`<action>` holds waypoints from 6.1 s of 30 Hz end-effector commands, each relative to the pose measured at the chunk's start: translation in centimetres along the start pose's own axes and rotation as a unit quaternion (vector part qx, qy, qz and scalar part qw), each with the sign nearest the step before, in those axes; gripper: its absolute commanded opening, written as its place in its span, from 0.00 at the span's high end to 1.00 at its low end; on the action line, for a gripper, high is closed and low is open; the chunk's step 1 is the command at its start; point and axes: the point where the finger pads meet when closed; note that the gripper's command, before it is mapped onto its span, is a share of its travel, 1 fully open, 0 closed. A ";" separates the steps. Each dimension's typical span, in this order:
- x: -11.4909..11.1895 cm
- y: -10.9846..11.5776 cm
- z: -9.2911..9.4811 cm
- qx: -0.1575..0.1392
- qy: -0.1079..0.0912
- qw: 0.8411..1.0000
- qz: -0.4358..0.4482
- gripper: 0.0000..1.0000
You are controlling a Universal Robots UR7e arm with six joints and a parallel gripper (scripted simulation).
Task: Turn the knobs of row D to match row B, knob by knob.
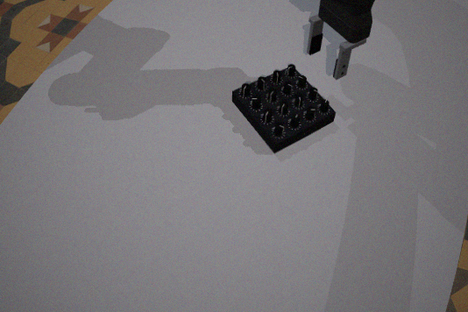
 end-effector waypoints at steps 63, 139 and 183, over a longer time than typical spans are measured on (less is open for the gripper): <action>-0.5 -1.7 -0.7 -0.001 -0.001 0.748 -0.663 0.00; 4.2 -2.7 -2.0 0.000 0.000 0.047 -0.999 0.00; 4.2 -2.7 -2.0 0.000 0.000 0.042 -0.999 0.54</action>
Point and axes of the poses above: the point where the finger pads meet when closed, its own z axis out along the fingers, its own x axis across the jaws, y = z × x, and after that the axes turned 1 degree about -z, right-handed
